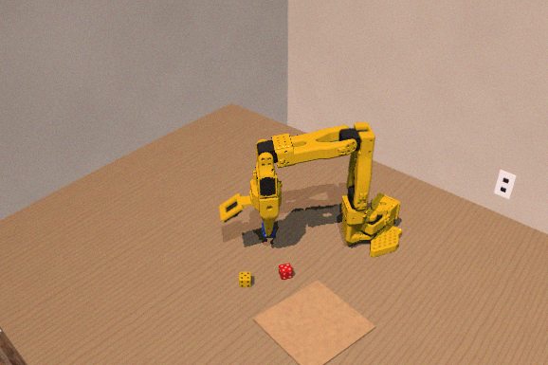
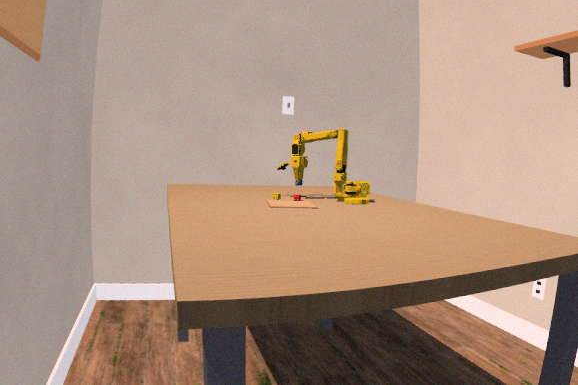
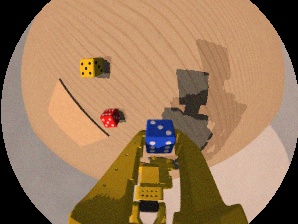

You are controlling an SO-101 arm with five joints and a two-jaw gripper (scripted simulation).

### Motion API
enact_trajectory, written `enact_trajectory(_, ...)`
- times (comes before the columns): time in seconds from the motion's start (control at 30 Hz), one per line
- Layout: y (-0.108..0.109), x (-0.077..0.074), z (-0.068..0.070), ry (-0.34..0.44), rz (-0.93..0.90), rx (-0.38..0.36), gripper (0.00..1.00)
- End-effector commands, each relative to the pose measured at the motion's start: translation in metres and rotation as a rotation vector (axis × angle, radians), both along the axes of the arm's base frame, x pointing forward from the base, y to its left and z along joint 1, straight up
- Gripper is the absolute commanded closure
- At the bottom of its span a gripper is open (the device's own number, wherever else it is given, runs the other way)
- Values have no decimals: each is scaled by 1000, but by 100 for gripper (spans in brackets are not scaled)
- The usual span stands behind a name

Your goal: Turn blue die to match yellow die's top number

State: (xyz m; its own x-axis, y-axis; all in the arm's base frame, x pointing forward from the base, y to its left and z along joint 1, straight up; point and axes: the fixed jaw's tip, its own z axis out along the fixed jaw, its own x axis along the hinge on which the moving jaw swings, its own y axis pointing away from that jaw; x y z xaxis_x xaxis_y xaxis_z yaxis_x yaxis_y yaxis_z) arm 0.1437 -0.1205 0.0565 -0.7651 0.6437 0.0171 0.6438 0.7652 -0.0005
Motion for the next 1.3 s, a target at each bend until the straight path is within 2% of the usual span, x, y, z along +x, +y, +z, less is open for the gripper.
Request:
enact_trajectory(0.0, -6, 9, 16, -74, 21, -66, 100)
enact_trajectory(0.33, -6, 8, 16, -72, 122, -69, 100)
enact_trajectory(0.77, -5, 5, 16, -62, 485, -76, 100)
enact_trajectory(0.83, -5, 5, 16, -62, 485, -76, 100)
enact_trajectory(1.27, -5, 2, 16, -47, 972, -84, 100)
